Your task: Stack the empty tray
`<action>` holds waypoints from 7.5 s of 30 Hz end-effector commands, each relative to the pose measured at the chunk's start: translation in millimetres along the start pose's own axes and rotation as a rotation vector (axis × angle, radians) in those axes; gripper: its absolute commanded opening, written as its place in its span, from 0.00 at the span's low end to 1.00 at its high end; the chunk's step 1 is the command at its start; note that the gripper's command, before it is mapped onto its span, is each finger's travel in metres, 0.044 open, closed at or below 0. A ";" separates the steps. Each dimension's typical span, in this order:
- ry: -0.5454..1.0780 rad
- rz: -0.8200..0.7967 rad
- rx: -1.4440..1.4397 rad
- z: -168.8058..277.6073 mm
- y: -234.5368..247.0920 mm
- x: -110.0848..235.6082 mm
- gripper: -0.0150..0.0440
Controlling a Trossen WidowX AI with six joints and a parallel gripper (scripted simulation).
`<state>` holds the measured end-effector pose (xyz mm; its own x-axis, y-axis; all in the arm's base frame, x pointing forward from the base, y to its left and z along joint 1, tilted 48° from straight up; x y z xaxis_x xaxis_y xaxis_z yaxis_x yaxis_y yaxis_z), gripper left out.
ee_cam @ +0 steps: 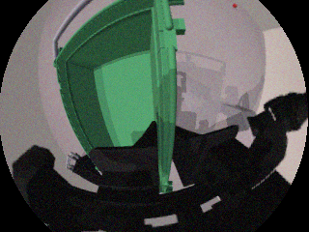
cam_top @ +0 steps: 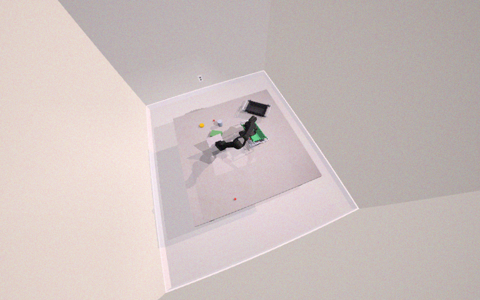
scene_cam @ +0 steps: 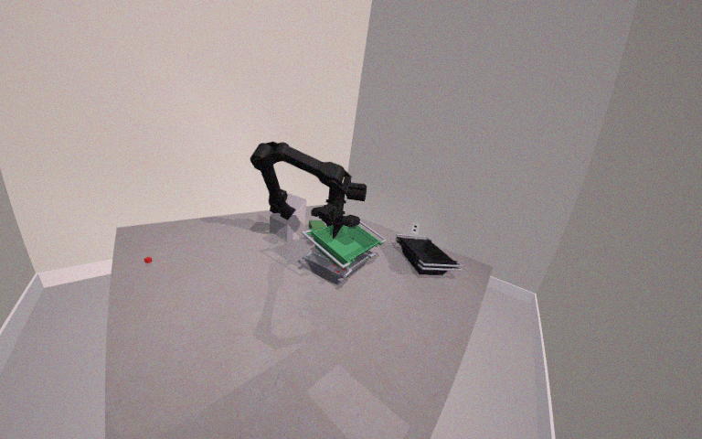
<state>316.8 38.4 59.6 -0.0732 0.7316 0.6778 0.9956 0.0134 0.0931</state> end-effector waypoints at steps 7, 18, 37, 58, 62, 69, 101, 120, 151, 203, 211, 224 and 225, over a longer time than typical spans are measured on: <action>-0.006 0.026 0.006 -2.6 -4.1 -6.4 0.25; -0.006 0.026 0.006 -2.6 -4.1 -6.4 0.25; -0.006 0.026 0.006 -2.6 -4.1 -6.4 0.25; -0.006 0.027 0.006 -3.1 -7.7 -12.7 0.25; -0.006 0.027 0.006 -3.1 -7.7 -12.7 0.25; -0.006 0.027 0.006 -3.1 -7.7 -12.7 0.25; -0.006 0.027 0.006 -3.1 -7.7 -12.7 0.25; -0.003 0.008 0.002 -1.6 -6.3 -11.0 0.25; -0.006 0.027 0.006 -3.5 -11.1 -19.3 0.25; -0.006 0.027 0.006 -3.9 -14.0 -26.1 0.25; -0.006 0.027 0.006 -3.9 -14.0 -26.1 0.25; -0.006 0.027 0.006 -3.9 -14.0 -26.1 0.25; -0.006 0.027 0.006 -3.9 -14.0 -26.1 0.25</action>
<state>308.5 24.3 47.6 -0.0802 0.7318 0.6767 0.9949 0.0174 0.0991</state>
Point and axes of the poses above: the point midway between the two fingers, 35 mm back from their tips, its own x axis back along the fingers, its own y axis across the jaws, z = x × y, the point moved 3 cm from there along x, back along the fingers, and after that the axes turned 10 degrees about -x, right-handed, at the moved point
